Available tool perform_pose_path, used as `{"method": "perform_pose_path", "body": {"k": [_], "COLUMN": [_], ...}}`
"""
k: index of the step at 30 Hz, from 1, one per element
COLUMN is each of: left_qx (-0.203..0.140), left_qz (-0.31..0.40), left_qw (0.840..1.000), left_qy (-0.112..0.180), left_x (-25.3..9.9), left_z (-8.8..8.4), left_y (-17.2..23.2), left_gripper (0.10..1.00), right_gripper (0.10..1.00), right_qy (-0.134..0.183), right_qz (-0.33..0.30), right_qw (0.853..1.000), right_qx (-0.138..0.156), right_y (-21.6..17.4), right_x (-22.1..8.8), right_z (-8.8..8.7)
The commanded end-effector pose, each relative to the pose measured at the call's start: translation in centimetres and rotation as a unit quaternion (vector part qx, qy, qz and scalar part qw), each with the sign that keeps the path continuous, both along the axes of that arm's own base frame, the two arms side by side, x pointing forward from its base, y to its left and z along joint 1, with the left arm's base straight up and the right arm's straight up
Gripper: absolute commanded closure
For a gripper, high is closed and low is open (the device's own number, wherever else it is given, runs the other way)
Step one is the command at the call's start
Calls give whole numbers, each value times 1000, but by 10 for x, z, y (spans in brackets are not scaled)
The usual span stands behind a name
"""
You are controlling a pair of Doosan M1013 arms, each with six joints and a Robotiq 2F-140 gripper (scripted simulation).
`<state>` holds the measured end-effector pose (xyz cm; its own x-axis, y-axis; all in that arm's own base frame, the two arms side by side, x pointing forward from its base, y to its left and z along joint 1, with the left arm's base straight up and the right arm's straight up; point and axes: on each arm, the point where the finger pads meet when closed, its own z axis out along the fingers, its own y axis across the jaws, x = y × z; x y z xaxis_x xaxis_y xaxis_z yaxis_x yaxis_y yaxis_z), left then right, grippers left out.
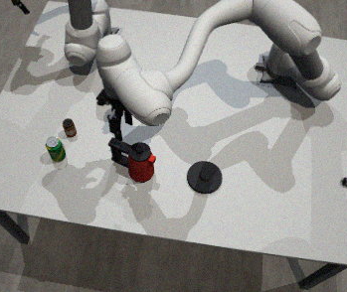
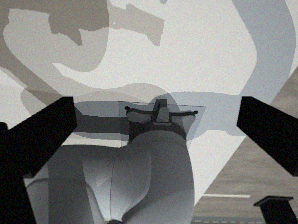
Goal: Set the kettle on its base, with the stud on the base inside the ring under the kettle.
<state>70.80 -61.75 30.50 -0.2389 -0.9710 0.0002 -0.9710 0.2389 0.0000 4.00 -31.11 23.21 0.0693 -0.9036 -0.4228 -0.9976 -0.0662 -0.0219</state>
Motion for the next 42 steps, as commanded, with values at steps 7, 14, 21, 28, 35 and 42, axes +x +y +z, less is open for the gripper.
{"method": "perform_pose_path", "body": {"k": [7, 14, 21, 28, 35, 42], "left_qx": [0, 0, 0, 0, 0, 0], "left_qz": [0, 0, 0, 0, 0, 0], "left_qw": [1000, 1000, 1000, 1000, 1000, 1000], "left_qy": [-1, -1, -1, -1, -1, -1], "left_x": [0, 0, 0, 0, 0, 0], "left_z": [-5, -19, -49, -83, -100, -109], "left_y": [0, 0, 0, 0, 0, 0], "left_gripper": [576, 576, 576, 576, 576, 576], "right_gripper": [98, 98, 98, 98, 98, 98], "right_qy": [0, 0, 0, 0, 0, 0], "right_qz": [0, 0, 0, 0, 0, 0], "right_qw": [1000, 1000, 1000, 1000, 1000, 1000], "right_qx": [0, 0, 0, 0, 0, 0], "right_y": [0, 0, 0, 0, 0, 0], "right_x": [0, 0, 0, 0, 0, 0], "right_z": [0, 0, 0, 0, 0, 0]}}
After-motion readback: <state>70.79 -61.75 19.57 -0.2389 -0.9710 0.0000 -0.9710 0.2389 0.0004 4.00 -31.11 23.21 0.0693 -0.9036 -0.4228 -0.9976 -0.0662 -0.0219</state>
